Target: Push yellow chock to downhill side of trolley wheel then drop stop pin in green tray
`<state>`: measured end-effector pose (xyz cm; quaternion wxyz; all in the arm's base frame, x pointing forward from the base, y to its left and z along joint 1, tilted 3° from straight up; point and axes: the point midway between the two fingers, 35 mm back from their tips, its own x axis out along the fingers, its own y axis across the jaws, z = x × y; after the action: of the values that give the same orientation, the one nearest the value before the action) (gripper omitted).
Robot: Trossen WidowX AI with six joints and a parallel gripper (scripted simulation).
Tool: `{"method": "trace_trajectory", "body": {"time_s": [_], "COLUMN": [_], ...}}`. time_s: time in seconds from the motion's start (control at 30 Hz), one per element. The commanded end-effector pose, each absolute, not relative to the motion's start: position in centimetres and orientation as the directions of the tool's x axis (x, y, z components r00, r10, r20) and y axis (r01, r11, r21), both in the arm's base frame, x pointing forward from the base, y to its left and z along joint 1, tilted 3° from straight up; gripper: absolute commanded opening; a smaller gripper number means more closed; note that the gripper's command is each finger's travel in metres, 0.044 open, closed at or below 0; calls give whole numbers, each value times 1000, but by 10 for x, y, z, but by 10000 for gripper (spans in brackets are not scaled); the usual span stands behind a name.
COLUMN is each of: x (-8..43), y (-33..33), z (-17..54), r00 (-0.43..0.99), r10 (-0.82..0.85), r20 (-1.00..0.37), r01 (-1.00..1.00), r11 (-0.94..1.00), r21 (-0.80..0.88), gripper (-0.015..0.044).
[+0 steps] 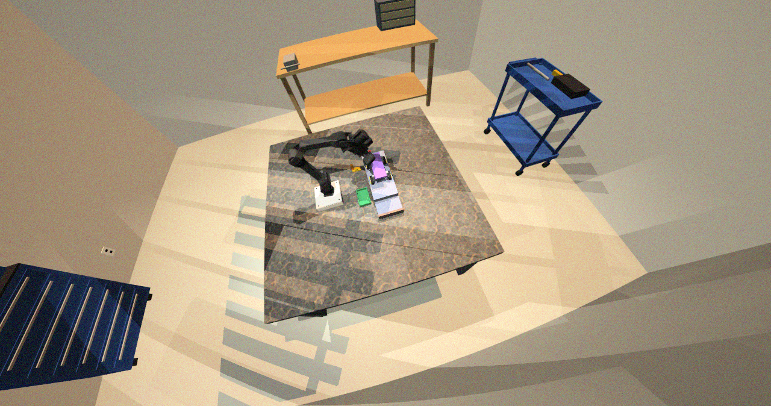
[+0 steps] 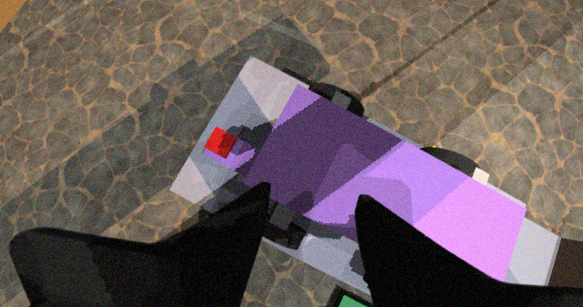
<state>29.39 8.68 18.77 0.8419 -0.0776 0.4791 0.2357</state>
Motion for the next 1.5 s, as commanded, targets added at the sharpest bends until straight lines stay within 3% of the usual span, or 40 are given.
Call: {"method": "trace_trajectory", "body": {"time_s": [0.0, 0.23, 0.5, 0.73, 1.47], "x": [277, 249, 202, 165, 163], "y": [113, 141, 162, 169, 171], "z": [178, 164, 137, 120, 85], "r00": [346, 235, 67, -28, -30], "r10": [325, 303, 178, 39, 36], "r20": [-880, -924, -982, -999, -999], "r01": [-615, -785, -970, -994, -993], "r11": [787, 620, 242, -105, -114], "r21": [49, 4, -22, 24, 26], "gripper": [190, 190, 190, 190, 190]}}
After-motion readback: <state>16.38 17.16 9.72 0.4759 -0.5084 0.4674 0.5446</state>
